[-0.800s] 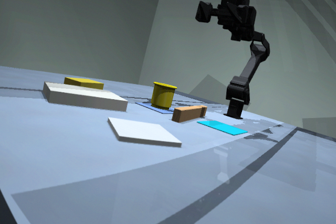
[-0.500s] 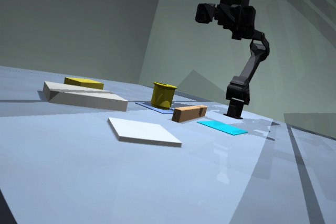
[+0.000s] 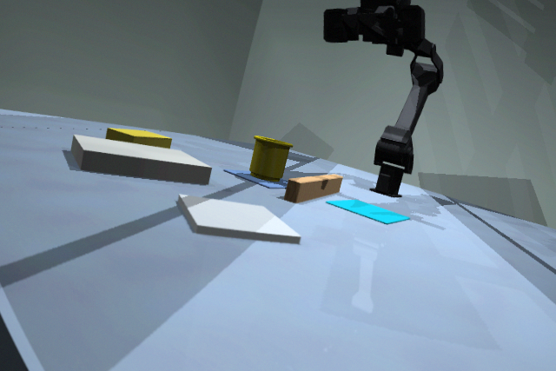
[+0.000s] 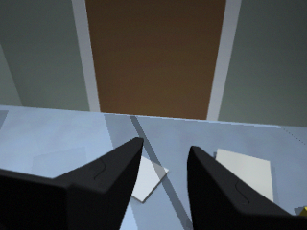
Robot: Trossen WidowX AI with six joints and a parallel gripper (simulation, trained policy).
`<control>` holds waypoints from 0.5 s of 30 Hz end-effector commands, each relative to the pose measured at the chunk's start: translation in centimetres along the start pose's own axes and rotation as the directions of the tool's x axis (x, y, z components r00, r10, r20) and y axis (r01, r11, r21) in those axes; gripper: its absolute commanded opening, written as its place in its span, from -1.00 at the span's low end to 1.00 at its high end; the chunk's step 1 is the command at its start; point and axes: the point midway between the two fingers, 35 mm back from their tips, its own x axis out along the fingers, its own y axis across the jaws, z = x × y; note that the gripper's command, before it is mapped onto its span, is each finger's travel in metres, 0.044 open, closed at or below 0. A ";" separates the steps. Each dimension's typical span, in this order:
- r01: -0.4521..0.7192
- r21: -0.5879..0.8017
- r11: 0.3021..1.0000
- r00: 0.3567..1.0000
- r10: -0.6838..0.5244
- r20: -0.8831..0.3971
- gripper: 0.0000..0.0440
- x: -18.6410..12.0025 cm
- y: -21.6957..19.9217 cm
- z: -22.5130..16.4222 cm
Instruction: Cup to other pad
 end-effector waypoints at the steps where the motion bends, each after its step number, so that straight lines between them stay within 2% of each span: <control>1: 0.004 0.025 1.000 0.999 -0.003 -0.045 -0.45 0.6 0.2 -0.3; 15: 0.035 0.113 0.993 0.967 -0.005 -0.255 -0.48 2.5 1.4 -1.8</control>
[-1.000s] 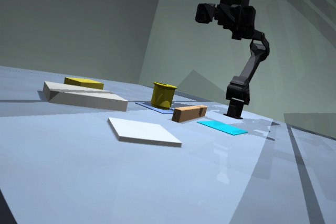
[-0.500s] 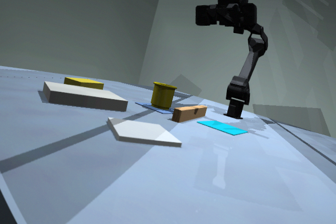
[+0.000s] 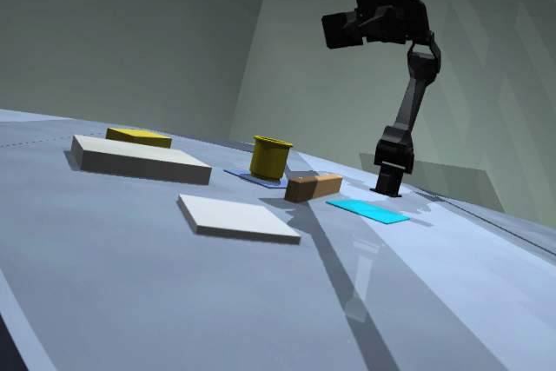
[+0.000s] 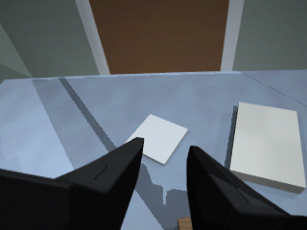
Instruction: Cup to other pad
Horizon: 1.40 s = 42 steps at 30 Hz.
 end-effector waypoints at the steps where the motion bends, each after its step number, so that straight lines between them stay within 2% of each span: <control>1: 0.013 0.021 1.000 0.999 -0.012 -0.047 -0.49 0.6 0.1 -0.3; 21: 0.113 0.059 0.992 0.933 -0.085 -0.351 -0.45 2.7 0.3 -2.8; 42: 0.213 -0.035 0.976 0.765 -0.189 -0.616 -0.38 3.5 -1.7 -5.6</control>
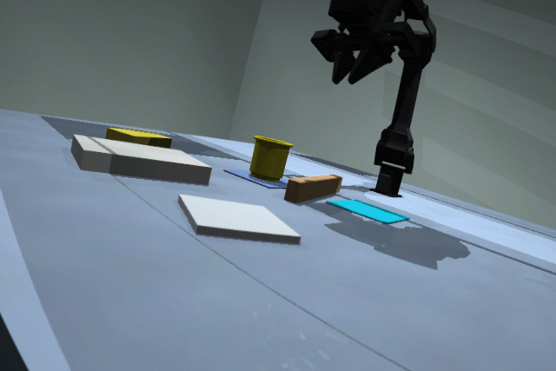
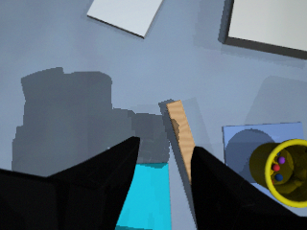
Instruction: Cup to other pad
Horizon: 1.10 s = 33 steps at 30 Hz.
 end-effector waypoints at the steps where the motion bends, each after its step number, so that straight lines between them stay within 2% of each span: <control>1: 0.026 -0.013 1.000 0.999 -0.027 -0.043 -0.39 0.5 -0.5 -0.1; 20: 0.122 -0.112 0.986 0.945 -0.150 -0.290 -0.43 3.1 -4.7 -1.9; 33: 0.143 -0.165 0.976 0.899 -0.198 -0.391 -0.37 5.5 -8.0 -3.2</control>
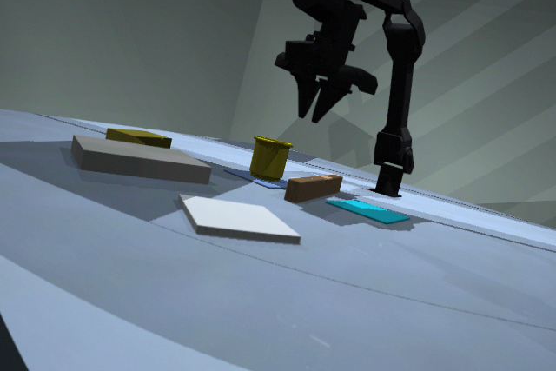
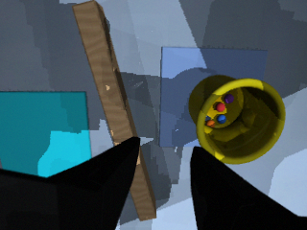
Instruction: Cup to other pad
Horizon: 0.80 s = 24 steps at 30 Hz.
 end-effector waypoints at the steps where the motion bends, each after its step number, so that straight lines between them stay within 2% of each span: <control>1: 0.012 -0.013 1.000 1.000 -0.012 -0.024 -0.36 1.1 -0.7 0.0; 24: -0.009 -0.145 0.989 0.991 -0.010 -0.134 -0.20 9.3 -3.1 -1.0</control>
